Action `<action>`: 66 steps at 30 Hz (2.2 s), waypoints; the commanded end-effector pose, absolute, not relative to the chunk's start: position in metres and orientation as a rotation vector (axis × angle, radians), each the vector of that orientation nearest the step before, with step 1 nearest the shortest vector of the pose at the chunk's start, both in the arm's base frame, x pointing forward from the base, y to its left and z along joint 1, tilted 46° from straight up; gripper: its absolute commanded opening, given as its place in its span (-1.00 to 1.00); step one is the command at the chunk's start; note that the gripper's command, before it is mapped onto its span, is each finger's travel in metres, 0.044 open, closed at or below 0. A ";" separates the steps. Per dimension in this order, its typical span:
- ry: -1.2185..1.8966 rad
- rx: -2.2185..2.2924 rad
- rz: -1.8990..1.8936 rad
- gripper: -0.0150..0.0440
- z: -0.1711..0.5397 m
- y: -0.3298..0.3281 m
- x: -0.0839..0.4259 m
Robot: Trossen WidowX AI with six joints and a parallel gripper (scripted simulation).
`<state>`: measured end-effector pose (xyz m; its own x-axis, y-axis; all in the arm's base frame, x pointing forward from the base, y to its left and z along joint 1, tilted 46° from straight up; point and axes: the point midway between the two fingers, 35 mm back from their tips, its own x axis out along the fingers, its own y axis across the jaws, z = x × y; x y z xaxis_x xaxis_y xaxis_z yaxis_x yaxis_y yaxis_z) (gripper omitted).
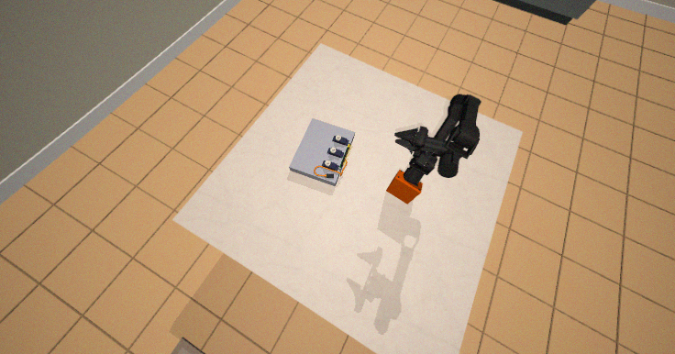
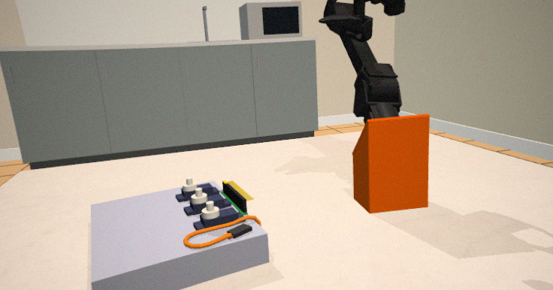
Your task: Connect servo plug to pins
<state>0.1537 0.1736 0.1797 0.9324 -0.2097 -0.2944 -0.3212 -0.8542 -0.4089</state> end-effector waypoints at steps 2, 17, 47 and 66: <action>0.386 -2.621 0.332 0.69 0.179 0.173 0.154; 0.544 -2.378 0.366 -0.10 0.166 0.159 0.167; 0.787 -1.669 0.356 -0.10 0.142 0.136 0.203; 0.804 -1.214 0.298 -0.10 0.142 0.128 0.233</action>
